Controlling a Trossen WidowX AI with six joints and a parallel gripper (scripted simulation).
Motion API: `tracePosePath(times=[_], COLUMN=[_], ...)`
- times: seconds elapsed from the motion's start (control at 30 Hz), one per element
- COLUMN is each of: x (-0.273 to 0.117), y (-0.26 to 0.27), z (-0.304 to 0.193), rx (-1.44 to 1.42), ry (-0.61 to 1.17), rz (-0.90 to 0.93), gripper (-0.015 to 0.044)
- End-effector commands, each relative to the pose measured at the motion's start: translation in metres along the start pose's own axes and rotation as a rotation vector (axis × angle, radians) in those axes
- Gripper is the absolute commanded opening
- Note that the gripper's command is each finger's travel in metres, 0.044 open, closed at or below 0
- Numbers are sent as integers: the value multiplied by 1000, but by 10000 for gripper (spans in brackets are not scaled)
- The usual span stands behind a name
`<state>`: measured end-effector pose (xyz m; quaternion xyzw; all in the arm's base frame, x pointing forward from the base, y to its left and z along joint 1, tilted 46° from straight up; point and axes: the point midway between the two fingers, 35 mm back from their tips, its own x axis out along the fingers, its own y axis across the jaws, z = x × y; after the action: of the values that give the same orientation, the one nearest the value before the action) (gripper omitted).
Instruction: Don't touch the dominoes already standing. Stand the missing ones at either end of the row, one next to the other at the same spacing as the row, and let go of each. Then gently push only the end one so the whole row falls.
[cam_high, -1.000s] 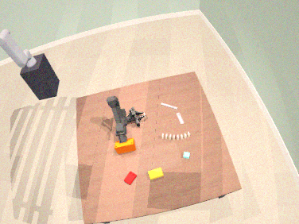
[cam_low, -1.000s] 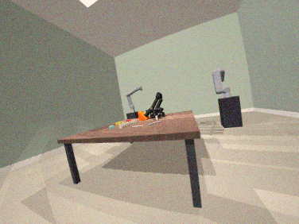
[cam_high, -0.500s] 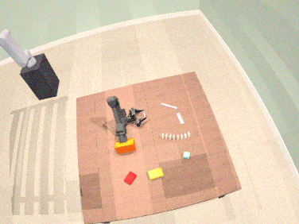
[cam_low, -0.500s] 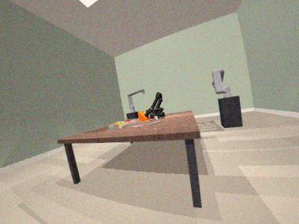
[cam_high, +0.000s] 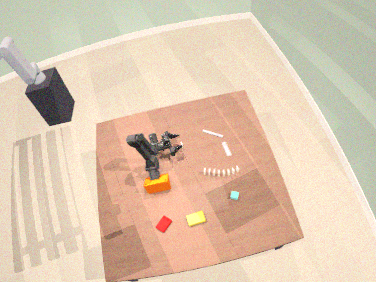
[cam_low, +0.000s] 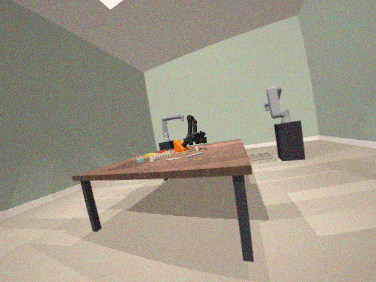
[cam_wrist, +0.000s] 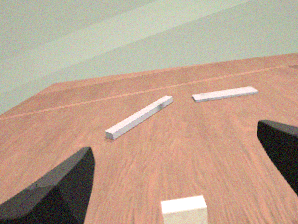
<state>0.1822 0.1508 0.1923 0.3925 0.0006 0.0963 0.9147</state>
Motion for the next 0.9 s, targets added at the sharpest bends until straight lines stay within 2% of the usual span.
tracePosePath(times=[0.0,0.17,0.33,0.47,0.63,0.87], x=[-1,15,53,81,97,92], y=[-1,15,35,35,15,-14], z=[9,6,-3,-9,-13,2], rx=[15,-91,-342,-529,-720,-706], ry=[1,45,198,384,689,996], rz=[5,9,-6,-36,-59,-103], gripper=[440,440,440,440,440,440])
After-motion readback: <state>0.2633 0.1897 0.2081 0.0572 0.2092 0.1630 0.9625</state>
